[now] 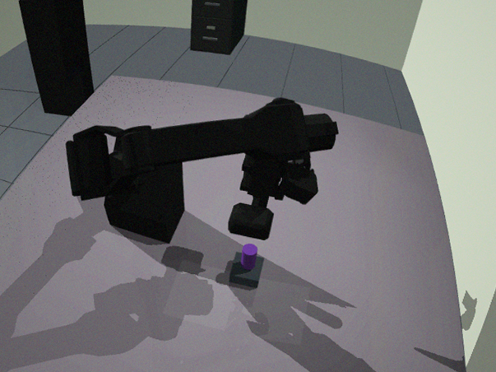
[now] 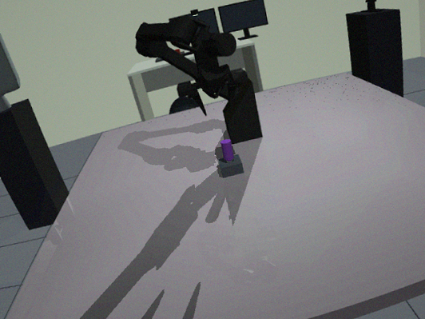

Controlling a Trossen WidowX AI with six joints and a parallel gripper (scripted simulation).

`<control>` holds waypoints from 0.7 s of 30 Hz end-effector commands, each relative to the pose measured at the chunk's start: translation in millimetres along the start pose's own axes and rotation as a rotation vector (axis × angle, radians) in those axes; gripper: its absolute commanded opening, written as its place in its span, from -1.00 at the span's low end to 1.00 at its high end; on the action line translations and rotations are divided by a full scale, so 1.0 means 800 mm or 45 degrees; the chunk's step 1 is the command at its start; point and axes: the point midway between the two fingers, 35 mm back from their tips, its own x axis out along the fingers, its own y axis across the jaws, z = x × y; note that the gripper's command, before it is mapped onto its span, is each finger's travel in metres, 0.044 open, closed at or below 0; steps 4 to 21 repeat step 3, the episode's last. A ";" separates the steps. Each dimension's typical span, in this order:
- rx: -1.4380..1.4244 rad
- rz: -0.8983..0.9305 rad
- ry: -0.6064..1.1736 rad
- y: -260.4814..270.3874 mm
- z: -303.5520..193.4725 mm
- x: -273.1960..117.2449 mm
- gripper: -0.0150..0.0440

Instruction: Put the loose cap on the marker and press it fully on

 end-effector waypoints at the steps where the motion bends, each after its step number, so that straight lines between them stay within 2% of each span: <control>1: 0.004 0.003 0.004 0.000 -0.001 0.000 1.00; 21: 0.004 0.003 0.004 0.000 -0.001 0.000 1.00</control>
